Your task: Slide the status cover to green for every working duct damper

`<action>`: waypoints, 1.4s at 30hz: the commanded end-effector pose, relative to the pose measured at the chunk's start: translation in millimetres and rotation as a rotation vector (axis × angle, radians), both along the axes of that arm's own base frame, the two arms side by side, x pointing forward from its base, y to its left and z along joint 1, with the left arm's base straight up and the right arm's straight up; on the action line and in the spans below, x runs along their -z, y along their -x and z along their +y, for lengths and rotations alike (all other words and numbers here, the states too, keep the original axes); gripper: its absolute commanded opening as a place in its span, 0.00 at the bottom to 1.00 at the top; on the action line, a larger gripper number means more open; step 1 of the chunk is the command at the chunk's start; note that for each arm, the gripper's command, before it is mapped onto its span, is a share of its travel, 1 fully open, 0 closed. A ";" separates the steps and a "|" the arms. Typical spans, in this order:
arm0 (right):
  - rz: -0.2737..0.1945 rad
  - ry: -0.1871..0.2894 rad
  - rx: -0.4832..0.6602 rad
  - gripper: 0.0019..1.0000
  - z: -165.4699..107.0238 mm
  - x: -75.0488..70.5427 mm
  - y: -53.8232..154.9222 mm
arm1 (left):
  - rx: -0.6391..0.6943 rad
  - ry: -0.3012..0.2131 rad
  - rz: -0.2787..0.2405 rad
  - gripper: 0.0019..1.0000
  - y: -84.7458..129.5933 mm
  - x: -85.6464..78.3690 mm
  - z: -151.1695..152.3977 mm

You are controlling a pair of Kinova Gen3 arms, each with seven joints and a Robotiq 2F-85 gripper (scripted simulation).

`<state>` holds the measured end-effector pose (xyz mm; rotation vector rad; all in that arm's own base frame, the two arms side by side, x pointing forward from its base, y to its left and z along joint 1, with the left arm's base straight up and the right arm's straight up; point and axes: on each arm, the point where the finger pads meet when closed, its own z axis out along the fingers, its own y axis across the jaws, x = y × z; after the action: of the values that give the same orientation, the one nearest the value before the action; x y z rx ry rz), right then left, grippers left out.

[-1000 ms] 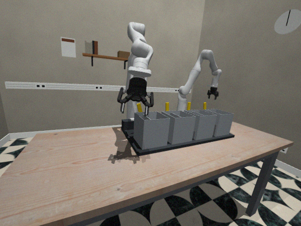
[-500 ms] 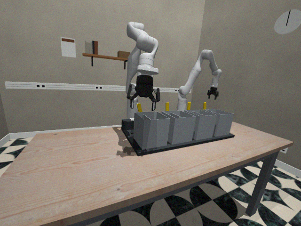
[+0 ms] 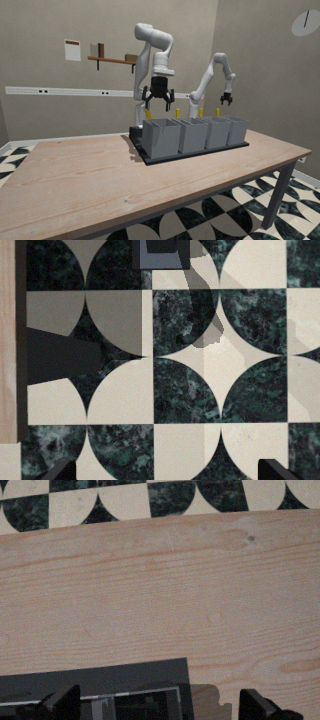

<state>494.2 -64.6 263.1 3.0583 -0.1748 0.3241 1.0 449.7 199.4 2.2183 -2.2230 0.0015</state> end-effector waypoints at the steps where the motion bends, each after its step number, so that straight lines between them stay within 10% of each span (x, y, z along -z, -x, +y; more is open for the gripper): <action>1: 0.043 -0.014 -0.026 1.00 12.3 -6.6 14.3 | 0.000 -0.002 0.000 1.00 0.0 -0.6 0.3; 21: 0.186 -0.054 -0.121 1.00 49.8 -30.7 66.2 | 0.000 -0.002 0.000 1.00 0.0 -0.6 0.3; 41: 0.209 -0.059 -0.138 1.00 55.2 -35.2 75.0 | 0.000 -0.002 0.000 1.00 0.0 -0.6 0.3; 42: 0.209 -0.059 -0.138 0.43 55.2 -35.2 75.0 | 0.000 -0.002 0.000 1.00 0.0 -0.6 0.3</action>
<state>419.0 -9.4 297.7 3.1422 0.0374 0.0012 1.0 449.7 199.4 2.2183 -2.2230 0.0015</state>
